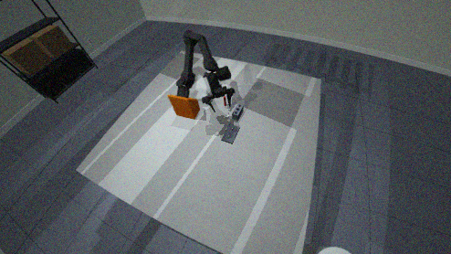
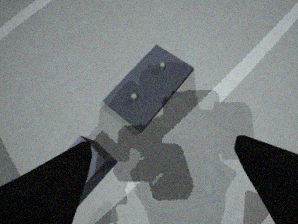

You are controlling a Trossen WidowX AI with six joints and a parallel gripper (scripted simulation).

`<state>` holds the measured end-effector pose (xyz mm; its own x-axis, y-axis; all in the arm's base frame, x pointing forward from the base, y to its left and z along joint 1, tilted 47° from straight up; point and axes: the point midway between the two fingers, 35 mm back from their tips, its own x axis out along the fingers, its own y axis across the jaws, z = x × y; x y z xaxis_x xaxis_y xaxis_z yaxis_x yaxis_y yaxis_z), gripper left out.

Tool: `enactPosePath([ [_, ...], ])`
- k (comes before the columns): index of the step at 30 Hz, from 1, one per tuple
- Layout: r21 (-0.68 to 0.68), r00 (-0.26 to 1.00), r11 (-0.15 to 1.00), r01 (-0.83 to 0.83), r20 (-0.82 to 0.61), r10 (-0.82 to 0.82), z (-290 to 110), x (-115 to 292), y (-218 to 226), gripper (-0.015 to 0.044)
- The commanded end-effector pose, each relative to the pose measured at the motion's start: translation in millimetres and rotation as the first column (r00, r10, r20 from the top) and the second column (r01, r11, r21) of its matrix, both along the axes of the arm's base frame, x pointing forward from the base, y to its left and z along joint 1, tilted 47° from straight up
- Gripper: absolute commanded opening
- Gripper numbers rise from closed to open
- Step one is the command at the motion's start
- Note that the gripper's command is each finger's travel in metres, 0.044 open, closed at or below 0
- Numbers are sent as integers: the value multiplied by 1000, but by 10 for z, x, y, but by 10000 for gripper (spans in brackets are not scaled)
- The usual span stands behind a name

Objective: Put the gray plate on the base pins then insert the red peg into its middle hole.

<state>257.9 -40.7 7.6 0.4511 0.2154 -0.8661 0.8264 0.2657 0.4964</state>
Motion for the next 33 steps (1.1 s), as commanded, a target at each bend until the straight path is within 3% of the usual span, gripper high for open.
enactPosePath([
  [1, -139, 760, 755, -641, 16, 649, 33, 69, -44, 440],
  [9, -208, 501, 501, -840, 58, 863, 66, 78, -65, 440],
  [17, -318, 190, 214, -924, 104, 976, 107, 89, -87, 440],
  [25, -452, -129, -53, -890, 139, 982, 164, 108, -117, 440],
  [33, -611, -422, -263, -747, 130, 897, 228, 133, -154, 440],
])
